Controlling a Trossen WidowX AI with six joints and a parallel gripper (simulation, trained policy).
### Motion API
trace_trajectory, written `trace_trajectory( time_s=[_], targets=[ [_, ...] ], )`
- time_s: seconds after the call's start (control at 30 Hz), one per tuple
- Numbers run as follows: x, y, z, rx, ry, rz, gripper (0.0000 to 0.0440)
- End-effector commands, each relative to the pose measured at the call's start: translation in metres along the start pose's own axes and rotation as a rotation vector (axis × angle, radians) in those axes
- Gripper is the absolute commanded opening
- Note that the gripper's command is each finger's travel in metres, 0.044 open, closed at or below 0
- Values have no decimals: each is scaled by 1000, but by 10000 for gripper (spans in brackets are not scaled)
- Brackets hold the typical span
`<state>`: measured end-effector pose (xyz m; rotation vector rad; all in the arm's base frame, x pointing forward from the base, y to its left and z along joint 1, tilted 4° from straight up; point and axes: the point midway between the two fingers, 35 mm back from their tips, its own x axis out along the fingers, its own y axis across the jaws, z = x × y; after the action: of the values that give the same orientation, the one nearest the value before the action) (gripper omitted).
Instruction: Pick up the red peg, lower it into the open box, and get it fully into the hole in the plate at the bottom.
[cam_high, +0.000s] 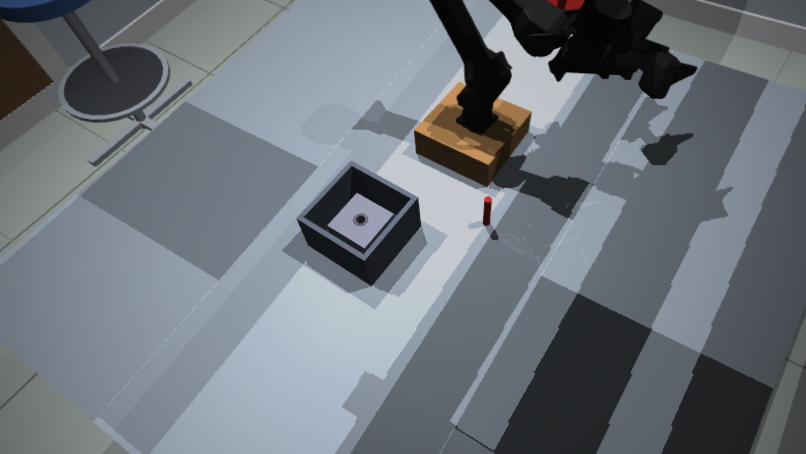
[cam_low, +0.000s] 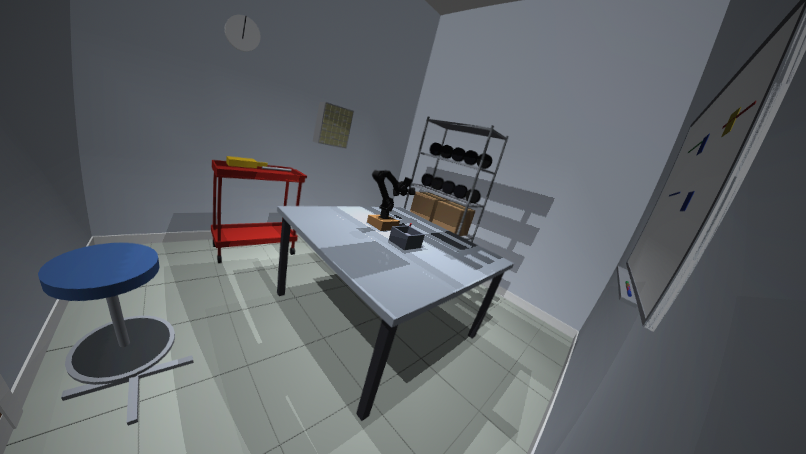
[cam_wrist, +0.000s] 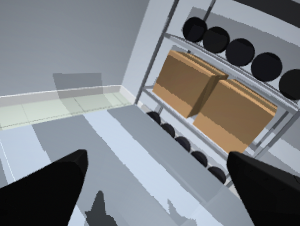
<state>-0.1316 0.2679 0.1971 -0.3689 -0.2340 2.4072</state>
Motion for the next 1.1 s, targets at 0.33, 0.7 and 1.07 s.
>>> trace_trajectory(
  time_s=[0.33,0.7,1.07],
  targets=[
    [-29,-74,5,238,73,-291,440],
    [-76,-132,-7,492,127,-574,440],
    [-128,-165,-32,768,161,-840,440]
  ],
)
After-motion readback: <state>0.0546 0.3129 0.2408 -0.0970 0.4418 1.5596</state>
